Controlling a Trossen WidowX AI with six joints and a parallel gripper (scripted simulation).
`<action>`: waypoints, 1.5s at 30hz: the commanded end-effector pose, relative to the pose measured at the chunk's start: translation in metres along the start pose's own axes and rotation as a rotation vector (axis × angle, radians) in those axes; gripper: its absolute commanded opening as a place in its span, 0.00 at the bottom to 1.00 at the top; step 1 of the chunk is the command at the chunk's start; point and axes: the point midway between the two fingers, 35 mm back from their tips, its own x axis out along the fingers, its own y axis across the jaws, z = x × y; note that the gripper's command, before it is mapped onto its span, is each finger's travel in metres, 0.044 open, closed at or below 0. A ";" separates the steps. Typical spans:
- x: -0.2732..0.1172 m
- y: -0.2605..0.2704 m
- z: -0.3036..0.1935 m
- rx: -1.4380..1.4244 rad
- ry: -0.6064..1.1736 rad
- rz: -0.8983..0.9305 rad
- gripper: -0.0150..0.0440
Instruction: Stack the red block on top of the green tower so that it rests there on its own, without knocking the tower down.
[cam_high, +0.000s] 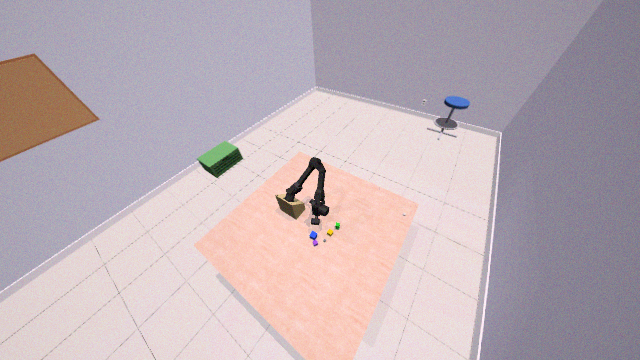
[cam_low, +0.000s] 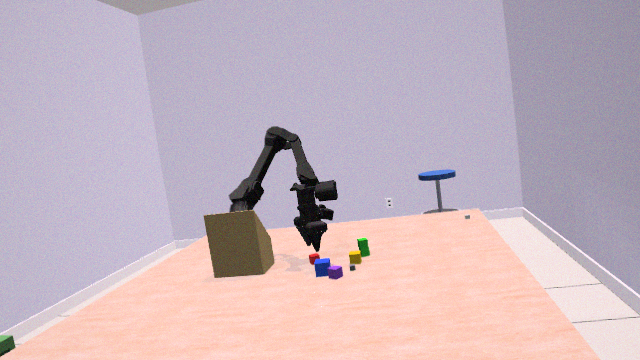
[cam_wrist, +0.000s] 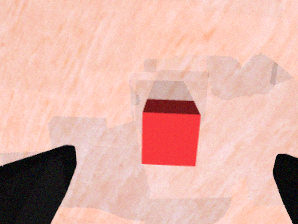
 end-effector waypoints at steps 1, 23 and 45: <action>0.007 0.002 -0.001 0.006 -0.002 0.006 1.00; 0.036 0.002 -0.001 0.006 -0.002 0.006 1.00; 0.042 0.003 -0.001 0.007 -0.002 0.008 1.00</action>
